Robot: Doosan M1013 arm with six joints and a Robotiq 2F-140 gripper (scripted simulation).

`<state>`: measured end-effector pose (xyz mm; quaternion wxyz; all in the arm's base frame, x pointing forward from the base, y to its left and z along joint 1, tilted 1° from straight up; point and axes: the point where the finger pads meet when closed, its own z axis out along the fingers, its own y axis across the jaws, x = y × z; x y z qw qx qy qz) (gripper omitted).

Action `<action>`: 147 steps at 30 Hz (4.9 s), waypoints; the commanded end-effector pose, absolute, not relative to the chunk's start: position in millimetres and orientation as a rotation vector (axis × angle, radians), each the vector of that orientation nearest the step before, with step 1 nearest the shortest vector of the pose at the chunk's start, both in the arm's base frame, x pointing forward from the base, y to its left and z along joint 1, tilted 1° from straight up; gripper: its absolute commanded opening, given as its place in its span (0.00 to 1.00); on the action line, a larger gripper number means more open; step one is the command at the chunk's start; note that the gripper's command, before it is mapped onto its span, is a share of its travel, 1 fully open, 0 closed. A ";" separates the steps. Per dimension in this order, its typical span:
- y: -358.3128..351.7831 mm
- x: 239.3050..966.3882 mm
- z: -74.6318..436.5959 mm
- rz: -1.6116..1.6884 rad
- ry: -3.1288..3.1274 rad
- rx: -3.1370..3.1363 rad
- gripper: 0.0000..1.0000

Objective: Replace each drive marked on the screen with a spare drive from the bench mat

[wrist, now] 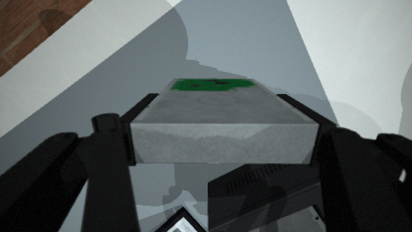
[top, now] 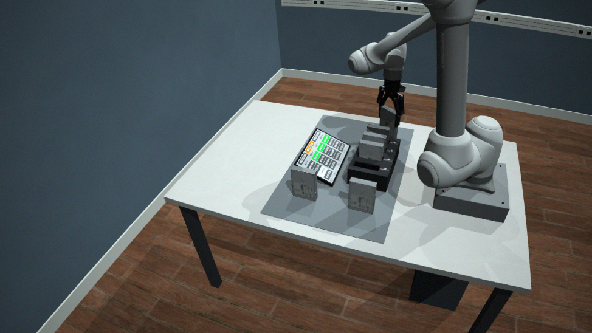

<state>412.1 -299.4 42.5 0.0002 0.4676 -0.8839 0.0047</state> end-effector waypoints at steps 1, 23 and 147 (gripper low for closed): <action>-299.5 412.6 46.8 0.016 -2.777 1.469 0.10; -299.1 412.4 90.8 0.016 -2.777 1.469 0.10; -165.1 459.1 216.6 0.015 -2.617 1.737 0.10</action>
